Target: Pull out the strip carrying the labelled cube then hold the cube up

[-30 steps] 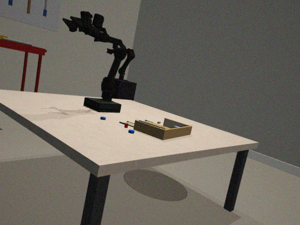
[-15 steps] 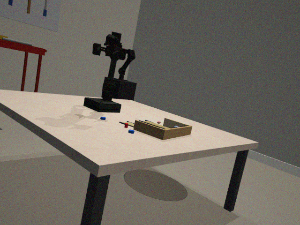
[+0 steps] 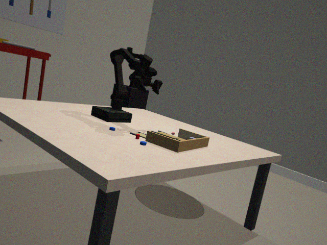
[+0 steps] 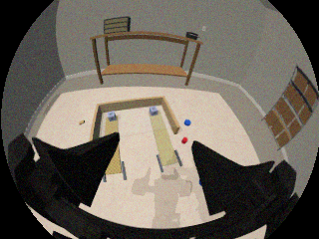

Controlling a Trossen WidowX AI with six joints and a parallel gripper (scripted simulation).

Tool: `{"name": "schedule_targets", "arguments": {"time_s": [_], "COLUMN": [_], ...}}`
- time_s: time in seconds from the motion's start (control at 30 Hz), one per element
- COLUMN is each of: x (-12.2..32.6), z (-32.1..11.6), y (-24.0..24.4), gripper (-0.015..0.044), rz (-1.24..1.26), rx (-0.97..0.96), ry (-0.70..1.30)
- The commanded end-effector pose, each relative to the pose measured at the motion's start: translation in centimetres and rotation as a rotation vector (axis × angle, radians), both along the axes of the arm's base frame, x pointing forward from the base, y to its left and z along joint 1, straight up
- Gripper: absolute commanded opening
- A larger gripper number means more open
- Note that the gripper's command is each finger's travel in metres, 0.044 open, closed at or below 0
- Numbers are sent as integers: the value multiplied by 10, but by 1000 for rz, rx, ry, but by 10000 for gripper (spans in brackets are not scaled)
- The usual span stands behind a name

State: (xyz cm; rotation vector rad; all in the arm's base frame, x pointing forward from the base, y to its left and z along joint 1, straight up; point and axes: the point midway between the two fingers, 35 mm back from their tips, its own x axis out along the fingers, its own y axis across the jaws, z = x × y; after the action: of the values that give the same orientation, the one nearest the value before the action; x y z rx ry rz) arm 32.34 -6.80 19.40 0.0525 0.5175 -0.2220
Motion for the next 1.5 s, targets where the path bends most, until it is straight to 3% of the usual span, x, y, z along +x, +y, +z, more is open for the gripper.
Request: {"name": "schedule_targets", "arguments": {"time_s": [0.0, 0.33, 0.83, 1.13, 1.47], "x": [-8, -8, 57, 72, 73], "z": [-26, -27, -71, -127, -139], "y": [40, 42, -27, -73, -76], "gripper": [400, 400, 6, 0, 0], "rz": [138, 146, 174, 265, 274], "rx": [18, 19, -21, 57, 66], "ry": [72, 75, 650, 1001, 1025]}}
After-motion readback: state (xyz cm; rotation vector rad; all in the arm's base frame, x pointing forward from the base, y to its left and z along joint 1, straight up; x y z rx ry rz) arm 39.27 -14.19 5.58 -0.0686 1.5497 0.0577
